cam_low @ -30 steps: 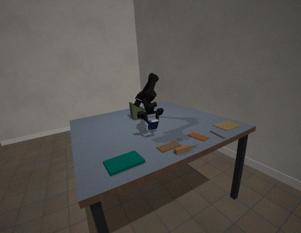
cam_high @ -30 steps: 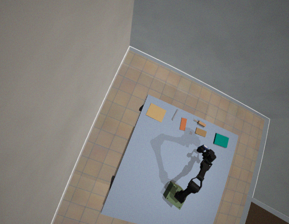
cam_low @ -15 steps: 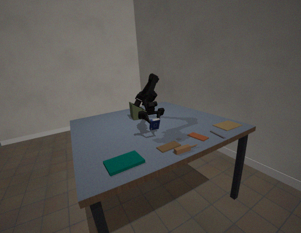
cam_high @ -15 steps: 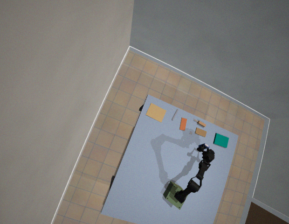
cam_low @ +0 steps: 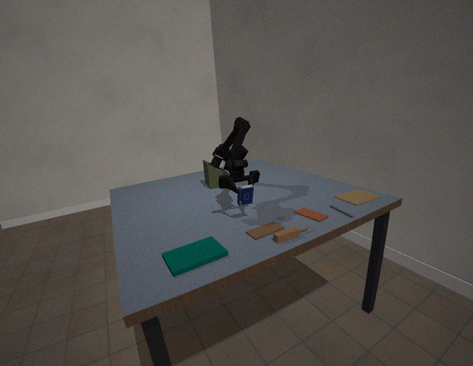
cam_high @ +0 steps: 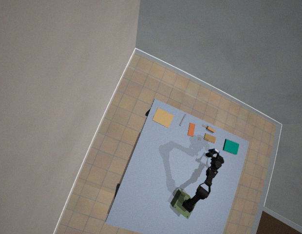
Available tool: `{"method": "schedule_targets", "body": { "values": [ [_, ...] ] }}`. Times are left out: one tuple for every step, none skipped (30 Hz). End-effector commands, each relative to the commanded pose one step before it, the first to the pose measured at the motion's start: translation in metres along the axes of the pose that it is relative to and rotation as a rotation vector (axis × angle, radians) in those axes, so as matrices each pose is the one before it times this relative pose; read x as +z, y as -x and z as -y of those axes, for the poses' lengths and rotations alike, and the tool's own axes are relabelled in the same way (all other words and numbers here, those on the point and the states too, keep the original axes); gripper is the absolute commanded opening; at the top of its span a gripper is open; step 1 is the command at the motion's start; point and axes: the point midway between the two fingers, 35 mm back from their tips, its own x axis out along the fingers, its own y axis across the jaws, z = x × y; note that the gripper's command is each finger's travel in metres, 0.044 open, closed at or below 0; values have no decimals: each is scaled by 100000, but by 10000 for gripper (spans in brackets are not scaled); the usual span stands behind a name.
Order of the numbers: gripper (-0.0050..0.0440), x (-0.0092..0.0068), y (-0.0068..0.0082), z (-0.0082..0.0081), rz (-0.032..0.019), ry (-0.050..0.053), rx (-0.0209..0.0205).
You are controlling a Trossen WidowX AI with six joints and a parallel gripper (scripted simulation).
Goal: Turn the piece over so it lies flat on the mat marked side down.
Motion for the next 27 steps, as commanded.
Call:
{"method": "schedule_targets", "body": {
  "values": [
    [0,-1039,-510,352,2843,-1294,-1216],
    [0,-23,-116,4,1332,-53,-63],
    [0,-24,-116,3,1329,-53,-63],
    [0,-27,-116,3,1332,-57,-60],
    [0,-28,-116,3,1332,-53,-63],
    [0,-29,-116,3,1329,-54,-60],
    [0,0,0,0,0,0,0],
    [0,0,0,0,0,0,0],
    [0,751,197,-324,-1483,913,1110],
    [0,-70,-75,25,795,-88,-113],
    [0,-70,-75,25,798,-91,-116],
    [0,-71,-75,25,798,-91,-116],
    [0,-71,-73,25,795,-91,-113],
    [0,-72,-74,25,798,-88,-116],
    [0,-72,-73,25,795,-91,-113],
    [0,-72,-73,25,798,-91,-116],
    [0,-74,-72,24,798,-91,-116],
    [0,-74,-72,25,795,-88,-113],
    [0,-74,-71,25,798,-91,-116],
    [0,-75,-71,25,798,-91,-116],
    [0,-76,-71,24,795,-91,-113],
    [0,-76,-70,25,798,-88,-116],
    [0,-77,-70,25,795,-91,-116],
    [0,0,0,0,0,0,0],
    [0,0,0,0,0,0,0],
    [0,36,169,-121,-1862,614,490],
    [0,-424,-148,12,207,-72,-57]
  ]
}}
